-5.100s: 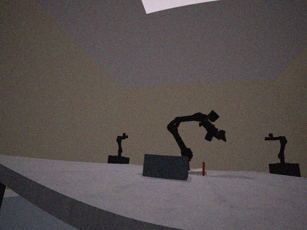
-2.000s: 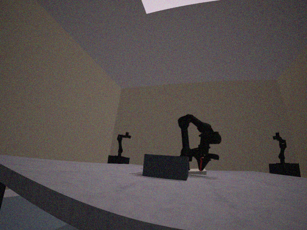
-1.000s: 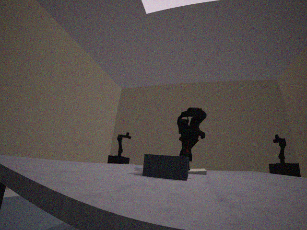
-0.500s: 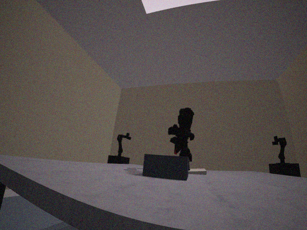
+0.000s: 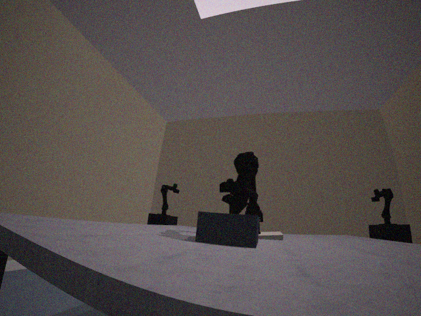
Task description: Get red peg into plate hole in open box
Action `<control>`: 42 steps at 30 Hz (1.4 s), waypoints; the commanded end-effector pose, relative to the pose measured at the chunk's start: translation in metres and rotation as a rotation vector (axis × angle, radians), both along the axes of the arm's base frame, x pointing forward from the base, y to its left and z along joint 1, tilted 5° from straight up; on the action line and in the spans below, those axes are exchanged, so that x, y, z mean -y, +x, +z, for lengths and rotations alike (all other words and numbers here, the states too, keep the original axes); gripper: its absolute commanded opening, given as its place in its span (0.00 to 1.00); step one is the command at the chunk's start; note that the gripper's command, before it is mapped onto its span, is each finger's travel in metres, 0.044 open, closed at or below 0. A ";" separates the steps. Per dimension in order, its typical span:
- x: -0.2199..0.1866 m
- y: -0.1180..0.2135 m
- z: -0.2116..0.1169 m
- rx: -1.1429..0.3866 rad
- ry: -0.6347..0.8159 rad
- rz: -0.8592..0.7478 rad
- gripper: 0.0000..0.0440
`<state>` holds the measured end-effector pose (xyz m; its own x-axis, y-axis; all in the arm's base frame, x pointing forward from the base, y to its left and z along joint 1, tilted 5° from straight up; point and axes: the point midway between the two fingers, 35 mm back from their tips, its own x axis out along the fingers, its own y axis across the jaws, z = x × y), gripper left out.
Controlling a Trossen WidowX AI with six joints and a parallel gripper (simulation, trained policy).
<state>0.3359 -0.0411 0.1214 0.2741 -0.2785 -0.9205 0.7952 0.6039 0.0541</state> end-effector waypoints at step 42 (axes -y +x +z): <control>0.013 0.056 0.034 -0.138 0.144 0.168 0.49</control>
<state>0.3838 -0.0553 0.1460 0.1824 -0.1184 -0.9761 0.6823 0.7300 0.0390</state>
